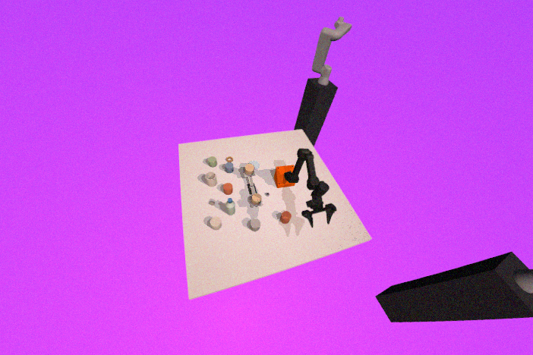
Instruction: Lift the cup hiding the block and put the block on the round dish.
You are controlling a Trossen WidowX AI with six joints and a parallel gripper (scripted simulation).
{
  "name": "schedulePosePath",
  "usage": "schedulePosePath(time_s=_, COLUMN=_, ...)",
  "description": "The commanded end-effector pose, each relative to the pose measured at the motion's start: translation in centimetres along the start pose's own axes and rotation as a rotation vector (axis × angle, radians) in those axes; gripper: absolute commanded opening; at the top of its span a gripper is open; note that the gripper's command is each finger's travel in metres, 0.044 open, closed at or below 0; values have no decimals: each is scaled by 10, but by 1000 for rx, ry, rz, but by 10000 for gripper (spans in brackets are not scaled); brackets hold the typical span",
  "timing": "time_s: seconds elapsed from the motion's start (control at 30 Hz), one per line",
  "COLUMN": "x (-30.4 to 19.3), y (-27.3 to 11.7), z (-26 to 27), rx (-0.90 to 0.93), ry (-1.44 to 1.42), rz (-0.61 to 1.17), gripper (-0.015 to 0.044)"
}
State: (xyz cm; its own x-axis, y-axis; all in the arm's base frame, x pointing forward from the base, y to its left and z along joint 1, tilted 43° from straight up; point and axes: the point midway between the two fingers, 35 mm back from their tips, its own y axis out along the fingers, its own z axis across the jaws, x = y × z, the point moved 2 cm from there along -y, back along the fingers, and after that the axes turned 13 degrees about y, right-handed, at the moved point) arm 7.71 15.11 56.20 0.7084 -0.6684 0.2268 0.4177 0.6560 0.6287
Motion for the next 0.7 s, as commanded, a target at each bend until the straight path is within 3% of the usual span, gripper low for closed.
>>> schedulePosePath(time_s=0.0, x=-1, y=4, z=-16, rx=-49, ry=-81, rz=6, gripper=440)
schedulePosePath(time_s=0.67, x=36, y=5, z=-142, rx=-487, ry=-591, rz=68, gripper=440)
